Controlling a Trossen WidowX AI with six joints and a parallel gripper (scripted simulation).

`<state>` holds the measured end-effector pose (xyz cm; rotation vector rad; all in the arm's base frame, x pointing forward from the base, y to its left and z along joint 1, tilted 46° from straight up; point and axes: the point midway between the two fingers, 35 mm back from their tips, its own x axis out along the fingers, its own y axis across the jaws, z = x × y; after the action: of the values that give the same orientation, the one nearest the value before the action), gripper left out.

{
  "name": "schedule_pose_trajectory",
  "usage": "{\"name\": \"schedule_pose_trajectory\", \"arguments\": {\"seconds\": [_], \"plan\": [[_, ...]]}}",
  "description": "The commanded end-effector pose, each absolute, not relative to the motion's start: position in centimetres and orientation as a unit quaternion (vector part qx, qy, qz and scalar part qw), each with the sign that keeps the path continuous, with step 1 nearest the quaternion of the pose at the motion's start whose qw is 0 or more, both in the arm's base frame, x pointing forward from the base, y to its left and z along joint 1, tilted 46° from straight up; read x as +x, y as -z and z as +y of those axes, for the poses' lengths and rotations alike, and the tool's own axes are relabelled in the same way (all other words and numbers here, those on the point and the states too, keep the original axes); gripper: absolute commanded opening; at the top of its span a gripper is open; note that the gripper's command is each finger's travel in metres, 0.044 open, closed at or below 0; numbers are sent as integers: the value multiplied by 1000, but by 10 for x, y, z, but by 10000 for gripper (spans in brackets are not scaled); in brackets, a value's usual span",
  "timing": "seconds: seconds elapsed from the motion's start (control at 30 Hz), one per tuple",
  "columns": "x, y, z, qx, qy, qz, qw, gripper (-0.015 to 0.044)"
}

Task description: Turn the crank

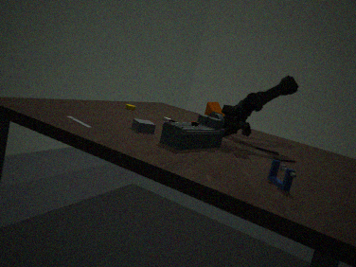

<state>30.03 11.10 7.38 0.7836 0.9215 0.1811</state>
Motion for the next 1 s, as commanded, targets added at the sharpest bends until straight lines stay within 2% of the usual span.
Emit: {"name": "schedule_pose_trajectory", "arguments": {"seconds": [0.0,0.03,0.6,0.97], "plan": [[300,-74,111,368,-85,432,819,0],[300,-74,111,368,-85,432,819,0],[300,-74,111,368,-85,432,819,440],[306,-101,83,367,-84,433,819,440]]}}
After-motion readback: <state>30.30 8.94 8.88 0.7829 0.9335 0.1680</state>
